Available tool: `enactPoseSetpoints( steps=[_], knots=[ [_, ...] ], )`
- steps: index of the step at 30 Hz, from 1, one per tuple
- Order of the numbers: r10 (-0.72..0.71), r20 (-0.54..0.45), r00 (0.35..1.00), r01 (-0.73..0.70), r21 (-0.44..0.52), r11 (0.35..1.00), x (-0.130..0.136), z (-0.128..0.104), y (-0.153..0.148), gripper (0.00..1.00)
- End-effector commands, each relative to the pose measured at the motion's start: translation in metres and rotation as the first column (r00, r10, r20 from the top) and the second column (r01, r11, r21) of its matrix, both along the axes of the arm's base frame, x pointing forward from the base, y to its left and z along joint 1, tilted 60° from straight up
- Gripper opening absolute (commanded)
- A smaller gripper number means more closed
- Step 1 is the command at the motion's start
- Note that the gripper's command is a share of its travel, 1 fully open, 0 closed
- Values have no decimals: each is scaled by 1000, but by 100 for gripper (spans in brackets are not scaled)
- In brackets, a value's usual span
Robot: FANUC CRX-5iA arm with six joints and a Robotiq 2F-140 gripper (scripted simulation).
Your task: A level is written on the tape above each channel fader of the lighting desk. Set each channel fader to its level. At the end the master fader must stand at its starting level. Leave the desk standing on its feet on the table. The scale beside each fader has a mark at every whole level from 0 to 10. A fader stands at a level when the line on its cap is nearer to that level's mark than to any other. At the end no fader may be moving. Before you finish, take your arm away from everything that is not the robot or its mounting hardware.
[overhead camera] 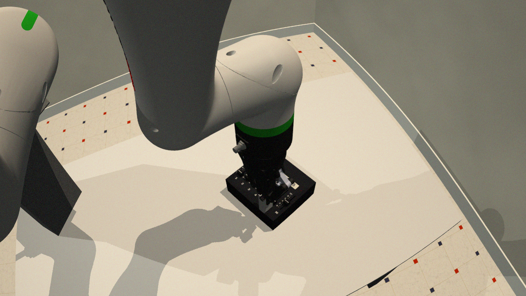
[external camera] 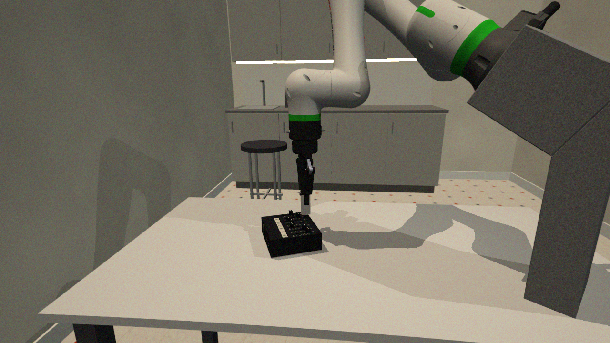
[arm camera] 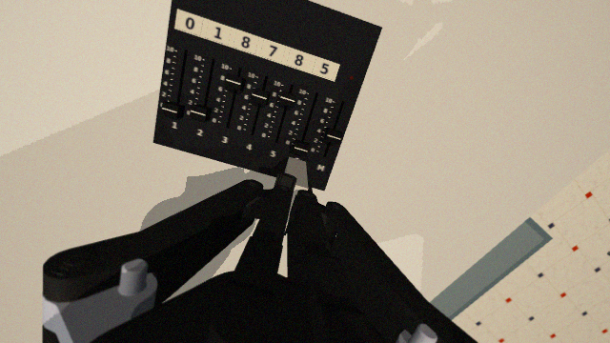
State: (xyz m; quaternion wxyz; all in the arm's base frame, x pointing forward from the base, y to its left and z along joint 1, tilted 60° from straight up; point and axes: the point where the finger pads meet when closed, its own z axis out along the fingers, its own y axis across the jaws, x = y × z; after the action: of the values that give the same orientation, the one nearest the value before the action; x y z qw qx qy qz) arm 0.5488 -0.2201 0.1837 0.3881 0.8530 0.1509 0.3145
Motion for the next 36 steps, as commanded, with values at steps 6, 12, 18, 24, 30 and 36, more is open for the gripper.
enactPoseSetpoints(
  steps=[6, 12, 18, 24, 30, 36],
  knots=[
    [0, 0, 1000, 0, 0, 1000, 1, 1, 1, 0],
    [0, 0, 1000, 0, 0, 1000, 2, 1, 2, 0],
    [0, 0, 1000, 0, 0, 1000, 4, 2, 3, 0],
    [0, 0, 1000, 0, 0, 1000, 5, 3, 4, 0],
    [0, 0, 1000, 0, 0, 1000, 8, 4, 5, 0],
    [0, 0, 1000, 0, 0, 1000, 11, 6, 7, 0]
  ],
)
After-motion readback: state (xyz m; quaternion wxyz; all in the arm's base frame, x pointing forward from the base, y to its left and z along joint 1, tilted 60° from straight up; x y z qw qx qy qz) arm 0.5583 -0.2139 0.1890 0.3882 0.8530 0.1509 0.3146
